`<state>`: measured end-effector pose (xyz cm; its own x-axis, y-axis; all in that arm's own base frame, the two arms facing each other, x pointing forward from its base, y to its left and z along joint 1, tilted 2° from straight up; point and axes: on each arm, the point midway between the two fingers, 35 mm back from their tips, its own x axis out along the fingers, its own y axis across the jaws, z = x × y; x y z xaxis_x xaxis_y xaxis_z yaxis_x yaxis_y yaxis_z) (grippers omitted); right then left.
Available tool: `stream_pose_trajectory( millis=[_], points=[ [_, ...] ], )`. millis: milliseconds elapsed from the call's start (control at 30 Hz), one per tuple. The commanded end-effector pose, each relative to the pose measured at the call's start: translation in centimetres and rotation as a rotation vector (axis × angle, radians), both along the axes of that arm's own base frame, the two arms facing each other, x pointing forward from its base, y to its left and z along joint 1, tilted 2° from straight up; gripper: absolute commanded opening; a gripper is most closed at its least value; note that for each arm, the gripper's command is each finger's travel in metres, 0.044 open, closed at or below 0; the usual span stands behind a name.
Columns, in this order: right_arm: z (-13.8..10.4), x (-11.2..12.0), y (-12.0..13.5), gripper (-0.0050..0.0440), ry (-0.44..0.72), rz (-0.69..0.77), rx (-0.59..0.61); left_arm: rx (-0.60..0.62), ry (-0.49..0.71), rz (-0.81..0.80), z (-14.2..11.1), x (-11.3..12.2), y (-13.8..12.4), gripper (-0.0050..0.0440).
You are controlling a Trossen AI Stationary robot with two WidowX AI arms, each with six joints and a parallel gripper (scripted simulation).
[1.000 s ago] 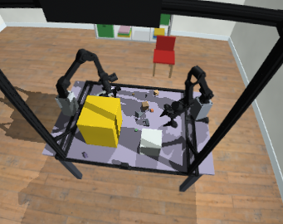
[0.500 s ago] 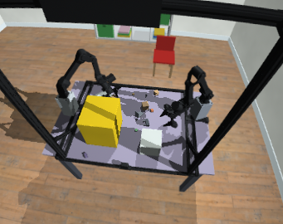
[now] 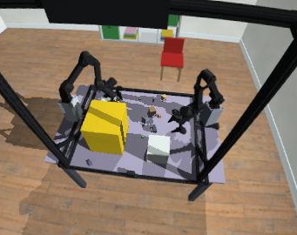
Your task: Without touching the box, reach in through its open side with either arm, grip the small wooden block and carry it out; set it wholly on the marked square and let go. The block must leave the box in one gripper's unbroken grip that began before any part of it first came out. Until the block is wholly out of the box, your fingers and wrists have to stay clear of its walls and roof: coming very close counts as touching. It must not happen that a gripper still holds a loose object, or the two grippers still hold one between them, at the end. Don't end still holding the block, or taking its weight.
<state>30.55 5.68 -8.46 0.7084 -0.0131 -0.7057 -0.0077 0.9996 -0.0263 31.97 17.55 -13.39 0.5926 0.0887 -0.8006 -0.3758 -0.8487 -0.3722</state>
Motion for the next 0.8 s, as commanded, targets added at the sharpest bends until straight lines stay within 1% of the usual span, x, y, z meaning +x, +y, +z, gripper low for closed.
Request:
stream_pose_trajectory(
  millis=[0,167,233,733,767],
  points=[
    [0.0,0.0,-0.1,0.0400,-0.002,-0.008,0.000,-0.009,-0.054,0.146,0.4,-0.9,0.6,0.0000],
    [0.0,0.0,-0.1,0.0400,-0.002,-0.008,0.000,-0.047,-0.101,0.294,0.7,-2.2,1.0,0.0000],
    [0.0,0.0,-0.1,0.0400,-0.002,-0.008,0.000,-0.047,-0.101,0.294,0.7,-2.2,1.0,0.0000],
    [0.0,0.0,-0.1,0.0400,-0.002,-0.008,0.000,-0.182,-0.293,0.724,2.7,-6.2,1.9,0.0000],
    [0.0,0.0,-0.1,0.0400,-0.002,-0.008,0.000,-0.182,-0.293,0.724,2.7,-6.2,1.9,0.0000]
  ],
)
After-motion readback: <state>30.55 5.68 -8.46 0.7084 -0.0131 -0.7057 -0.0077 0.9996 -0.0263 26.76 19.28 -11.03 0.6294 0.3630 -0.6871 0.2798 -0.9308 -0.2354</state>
